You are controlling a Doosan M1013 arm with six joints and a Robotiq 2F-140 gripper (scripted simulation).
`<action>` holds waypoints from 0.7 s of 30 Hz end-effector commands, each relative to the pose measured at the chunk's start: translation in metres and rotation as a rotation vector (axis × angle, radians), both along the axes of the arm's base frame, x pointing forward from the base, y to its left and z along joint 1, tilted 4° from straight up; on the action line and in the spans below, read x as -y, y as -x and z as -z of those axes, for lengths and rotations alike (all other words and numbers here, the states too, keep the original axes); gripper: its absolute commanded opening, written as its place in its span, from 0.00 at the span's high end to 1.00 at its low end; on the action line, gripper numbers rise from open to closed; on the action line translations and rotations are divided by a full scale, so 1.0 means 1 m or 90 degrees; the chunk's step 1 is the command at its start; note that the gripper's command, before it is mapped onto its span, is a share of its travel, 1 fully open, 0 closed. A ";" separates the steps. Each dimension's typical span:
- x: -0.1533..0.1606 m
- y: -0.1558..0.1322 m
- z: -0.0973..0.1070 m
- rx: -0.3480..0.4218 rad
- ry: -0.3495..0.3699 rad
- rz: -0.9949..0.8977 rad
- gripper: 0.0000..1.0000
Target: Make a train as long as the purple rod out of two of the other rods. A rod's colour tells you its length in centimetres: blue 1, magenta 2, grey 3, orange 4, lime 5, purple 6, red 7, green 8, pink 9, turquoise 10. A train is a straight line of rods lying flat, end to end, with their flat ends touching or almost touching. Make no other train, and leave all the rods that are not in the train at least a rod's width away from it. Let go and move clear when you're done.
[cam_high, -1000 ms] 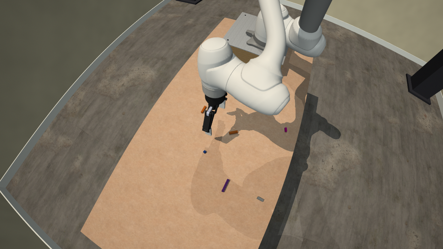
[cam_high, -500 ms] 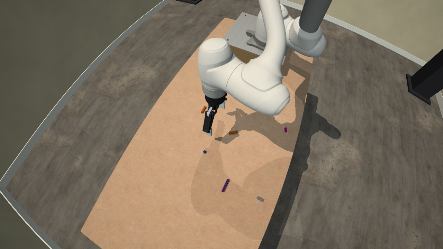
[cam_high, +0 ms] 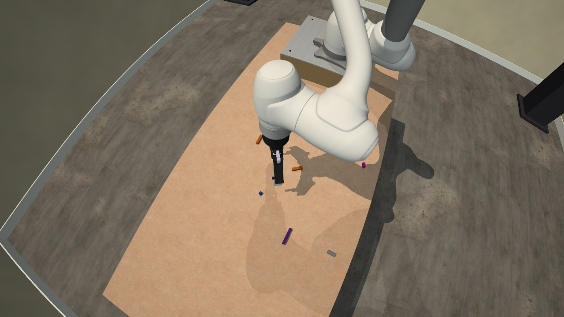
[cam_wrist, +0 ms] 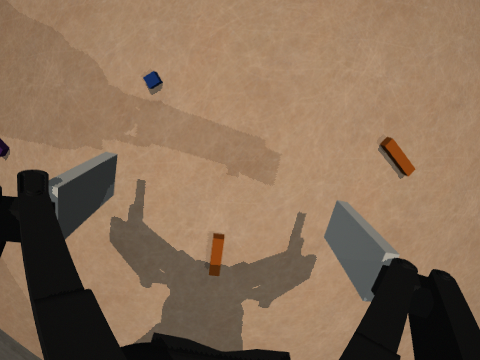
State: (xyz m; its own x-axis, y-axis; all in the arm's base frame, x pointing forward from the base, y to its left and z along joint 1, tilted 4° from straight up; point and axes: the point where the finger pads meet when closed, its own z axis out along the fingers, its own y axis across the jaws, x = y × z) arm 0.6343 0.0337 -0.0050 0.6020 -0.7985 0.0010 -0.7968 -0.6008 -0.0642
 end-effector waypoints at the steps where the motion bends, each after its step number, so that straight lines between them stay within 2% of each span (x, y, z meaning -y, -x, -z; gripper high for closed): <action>1: -0.008 -0.011 -0.001 0.004 -0.003 -0.107 0.00; 13: -0.036 -0.043 -0.004 0.018 0.014 -0.422 0.00; 15: -0.036 -0.043 -0.004 0.018 0.014 -0.422 0.00; 16: -0.043 -0.050 -0.005 0.021 0.017 -0.495 0.00; 21: -0.054 -0.061 -0.006 0.026 0.024 -0.614 0.00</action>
